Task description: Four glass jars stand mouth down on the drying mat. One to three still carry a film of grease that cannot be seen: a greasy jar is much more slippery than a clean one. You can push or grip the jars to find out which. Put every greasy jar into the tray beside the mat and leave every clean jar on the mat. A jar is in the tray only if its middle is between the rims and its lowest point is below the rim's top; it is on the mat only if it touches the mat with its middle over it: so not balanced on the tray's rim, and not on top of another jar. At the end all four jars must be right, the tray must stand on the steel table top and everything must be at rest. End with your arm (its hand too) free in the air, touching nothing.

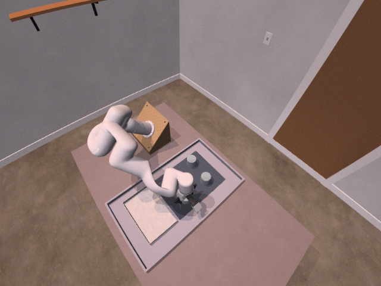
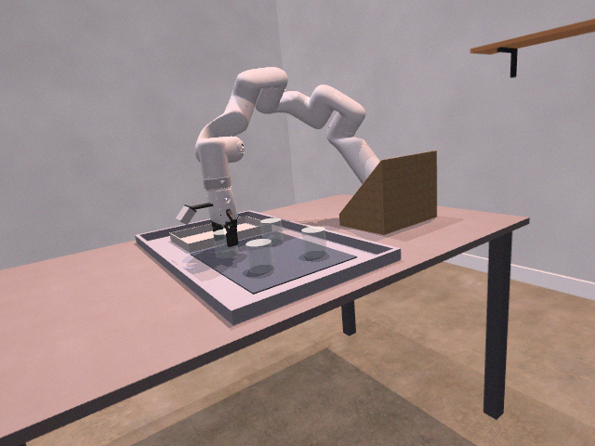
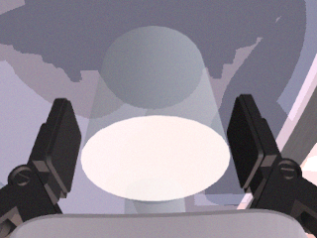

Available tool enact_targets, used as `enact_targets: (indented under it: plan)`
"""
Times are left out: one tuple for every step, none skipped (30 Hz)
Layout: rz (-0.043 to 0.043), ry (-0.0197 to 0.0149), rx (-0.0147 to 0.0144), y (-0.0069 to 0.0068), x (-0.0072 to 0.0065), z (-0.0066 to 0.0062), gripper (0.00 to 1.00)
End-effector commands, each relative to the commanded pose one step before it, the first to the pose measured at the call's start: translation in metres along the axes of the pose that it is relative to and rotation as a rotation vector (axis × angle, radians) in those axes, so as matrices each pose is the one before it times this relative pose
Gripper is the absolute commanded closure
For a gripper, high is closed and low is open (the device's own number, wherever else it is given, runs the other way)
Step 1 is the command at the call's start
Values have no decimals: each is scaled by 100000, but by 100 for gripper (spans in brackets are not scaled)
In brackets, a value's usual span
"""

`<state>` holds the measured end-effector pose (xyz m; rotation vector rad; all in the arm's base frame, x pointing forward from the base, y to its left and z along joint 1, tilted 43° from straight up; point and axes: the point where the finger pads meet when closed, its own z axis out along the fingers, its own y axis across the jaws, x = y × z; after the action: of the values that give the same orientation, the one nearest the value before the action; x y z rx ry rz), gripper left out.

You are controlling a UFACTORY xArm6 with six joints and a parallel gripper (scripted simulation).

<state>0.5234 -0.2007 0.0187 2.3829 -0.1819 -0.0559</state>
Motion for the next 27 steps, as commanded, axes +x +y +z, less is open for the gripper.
enact_targets:
  plan:
    - [126,455,42,25,179,25,0]
    - [0,0,0,0,0,0,0]
    - [0,0,0,0,0,0,0]
    - [0,0,0,0,0,0,0]
    - [0,0,0,0,0,0,9]
    - [0,0,0,0,0,0,9]
    - [0,0,0,0,0,0,9]
    - [0,0,0,0,0,0,9]
    - [0,0,0,0,0,0,9]
    - [0,0,0,0,0,0,9]
    - [0,0,0,0,0,0,9]
    - [0,0,0,0,0,0,9]
    - [0,0,0,0,0,0,9]
    - [0,0,0,0,0,0,9]
    - [0,0,0,0,0,0,9]
    - [0,0,0,0,0,0,9]
    - [0,0,0,0,0,0,9]
    - [0,0,0,0,0,0,9]
    - [0,0,0,0,0,0,9]
    - [0,0,0,0,0,0,9]
    - [0,0,0,0,0,0,9]
    - [0,0,0,0,0,0,9]
    - [0,0,0,0,0,0,9]
    - [0,0,0,0,0,0,9]
    - [0,0,0,0,0,0,12]
    - [0,0,0,0,0,0,12]
    - [0,0,0,0,0,0,12]
